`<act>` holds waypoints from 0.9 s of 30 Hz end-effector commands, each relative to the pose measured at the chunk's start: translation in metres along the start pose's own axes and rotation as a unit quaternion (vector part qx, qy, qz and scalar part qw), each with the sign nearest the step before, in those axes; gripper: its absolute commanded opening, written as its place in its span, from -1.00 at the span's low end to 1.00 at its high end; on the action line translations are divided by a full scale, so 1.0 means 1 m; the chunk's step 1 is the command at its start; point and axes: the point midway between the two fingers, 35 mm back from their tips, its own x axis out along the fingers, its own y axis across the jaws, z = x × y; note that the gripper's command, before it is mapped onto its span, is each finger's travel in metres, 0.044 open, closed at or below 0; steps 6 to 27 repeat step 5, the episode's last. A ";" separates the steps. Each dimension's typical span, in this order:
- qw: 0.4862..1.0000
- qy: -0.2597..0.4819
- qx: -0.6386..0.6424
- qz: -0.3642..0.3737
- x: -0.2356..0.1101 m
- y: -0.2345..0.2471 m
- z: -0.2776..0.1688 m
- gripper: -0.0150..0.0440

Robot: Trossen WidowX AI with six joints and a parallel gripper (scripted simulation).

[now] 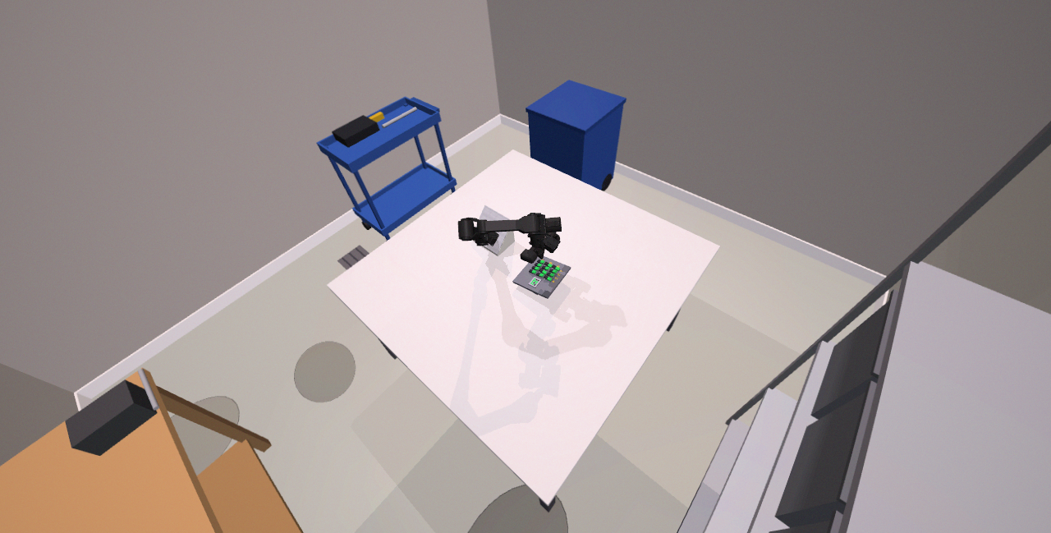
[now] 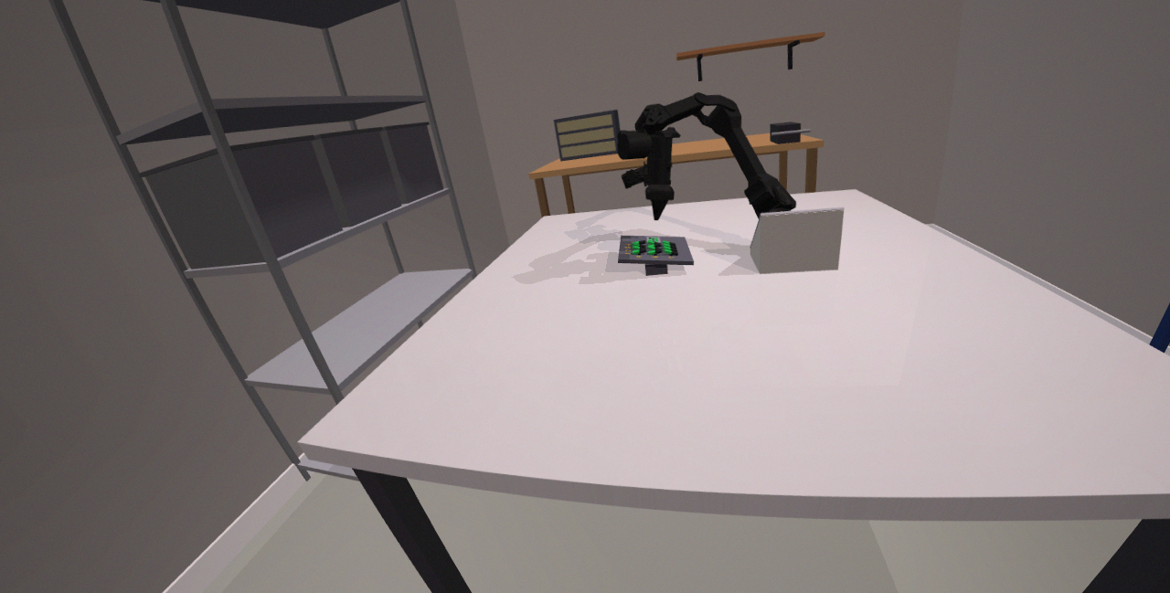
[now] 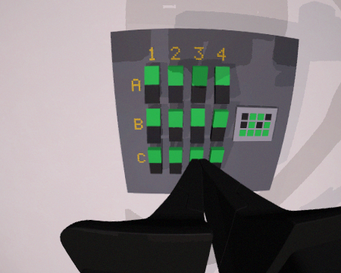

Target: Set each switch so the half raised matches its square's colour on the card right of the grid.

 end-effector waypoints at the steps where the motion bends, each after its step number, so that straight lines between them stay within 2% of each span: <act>1: 1.000 0.003 0.002 0.000 0.000 0.002 0.001 -0.49; 27: 1.000 0.003 0.002 0.000 0.000 0.002 0.001 -0.49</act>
